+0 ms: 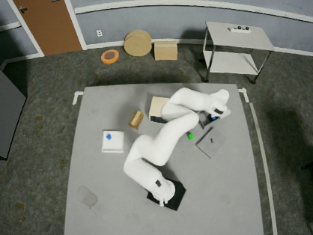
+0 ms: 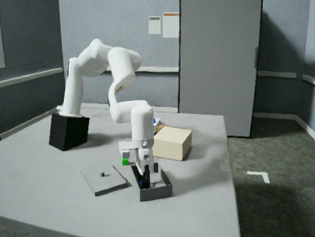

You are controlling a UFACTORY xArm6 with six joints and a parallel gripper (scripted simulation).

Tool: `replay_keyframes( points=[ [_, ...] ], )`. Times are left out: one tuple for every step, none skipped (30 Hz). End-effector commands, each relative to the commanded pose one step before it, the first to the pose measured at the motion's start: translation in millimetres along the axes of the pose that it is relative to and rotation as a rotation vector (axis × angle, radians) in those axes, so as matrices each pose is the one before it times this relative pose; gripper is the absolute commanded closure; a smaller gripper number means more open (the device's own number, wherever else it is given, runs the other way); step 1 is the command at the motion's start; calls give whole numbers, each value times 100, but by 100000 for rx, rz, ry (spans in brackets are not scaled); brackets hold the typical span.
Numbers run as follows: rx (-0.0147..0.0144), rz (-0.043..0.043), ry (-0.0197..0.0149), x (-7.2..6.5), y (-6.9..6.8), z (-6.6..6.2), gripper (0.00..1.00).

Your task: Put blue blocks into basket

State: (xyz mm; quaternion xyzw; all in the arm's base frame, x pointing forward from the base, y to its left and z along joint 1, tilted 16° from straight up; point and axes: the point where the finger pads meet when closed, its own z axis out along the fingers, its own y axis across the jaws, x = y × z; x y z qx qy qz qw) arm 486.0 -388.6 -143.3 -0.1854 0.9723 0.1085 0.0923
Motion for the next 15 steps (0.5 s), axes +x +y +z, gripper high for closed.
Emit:
replay_keyframes(
  points=[
    [506, -62, -216, -107, -188, -250, 45],
    [0, 0, 0, 0, 0, 0, 45],
    [0, 0, 0, 0, 0, 0, 45],
    [0, 0, 0, 0, 0, 0, 45],
    [0, 0, 0, 0, 0, 0, 45],
    [0, 0, 0, 0, 0, 0, 45],
    [0, 0, 0, 0, 0, 0, 45],
    [0, 0, 0, 0, 0, 0, 45],
    [0, 0, 0, 0, 0, 0, 45],
    [0, 0, 0, 0, 0, 0, 45],
    [0, 0, 0, 0, 0, 0, 45],
    [0, 0, 0, 0, 0, 0, 100],
    [0, 0, 0, 0, 0, 0, 100],
    [0, 0, 0, 0, 0, 0, 100],
    [0, 0, 0, 0, 0, 0, 100]
  ],
)
